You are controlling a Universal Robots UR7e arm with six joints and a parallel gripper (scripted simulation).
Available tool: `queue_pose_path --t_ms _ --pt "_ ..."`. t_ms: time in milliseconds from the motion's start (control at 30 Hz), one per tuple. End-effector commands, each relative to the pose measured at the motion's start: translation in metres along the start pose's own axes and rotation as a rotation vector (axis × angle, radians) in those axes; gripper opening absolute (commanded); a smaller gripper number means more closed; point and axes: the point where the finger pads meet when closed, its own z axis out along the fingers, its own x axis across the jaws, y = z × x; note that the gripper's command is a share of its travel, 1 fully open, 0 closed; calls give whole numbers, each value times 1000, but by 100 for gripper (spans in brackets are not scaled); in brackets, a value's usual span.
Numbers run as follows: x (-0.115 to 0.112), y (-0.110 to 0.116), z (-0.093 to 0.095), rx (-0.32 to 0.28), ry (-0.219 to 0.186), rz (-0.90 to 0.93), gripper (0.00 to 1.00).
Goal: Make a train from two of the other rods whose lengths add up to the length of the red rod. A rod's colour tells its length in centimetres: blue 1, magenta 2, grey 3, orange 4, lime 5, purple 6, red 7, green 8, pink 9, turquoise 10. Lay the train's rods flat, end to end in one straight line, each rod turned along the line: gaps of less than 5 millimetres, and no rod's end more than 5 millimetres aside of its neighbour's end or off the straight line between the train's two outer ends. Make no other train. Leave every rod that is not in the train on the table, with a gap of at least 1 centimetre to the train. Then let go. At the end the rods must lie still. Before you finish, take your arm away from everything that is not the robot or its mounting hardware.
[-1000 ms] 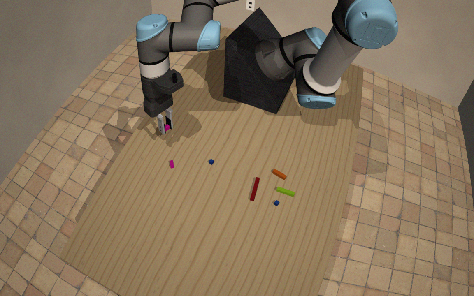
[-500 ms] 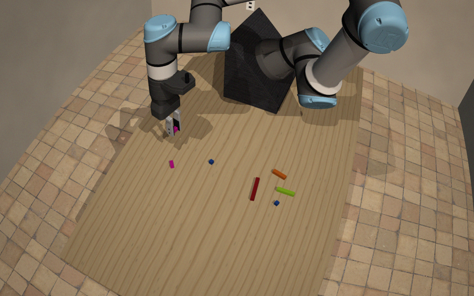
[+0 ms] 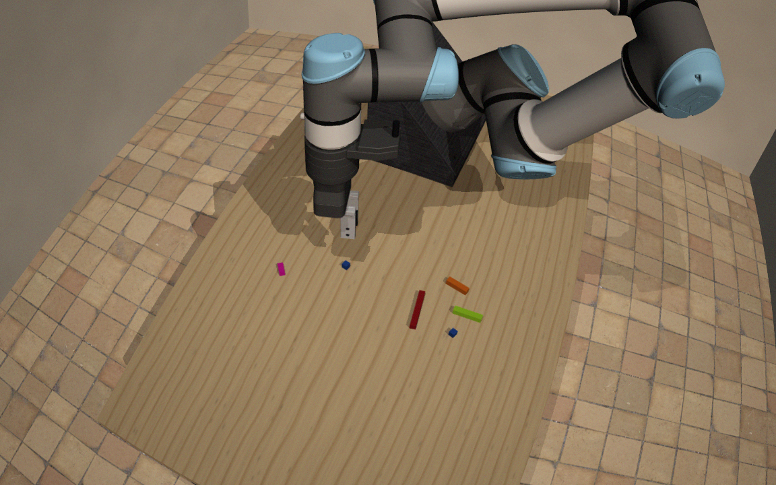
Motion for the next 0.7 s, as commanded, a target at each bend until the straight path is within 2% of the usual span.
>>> queue_pose_path --t_ms 0,200,667 --pt "2 -33 0 2 4 -161 40" --pt "1 -53 3 3 4 -264 40" --pt "1 -53 3 3 4 -269 40"
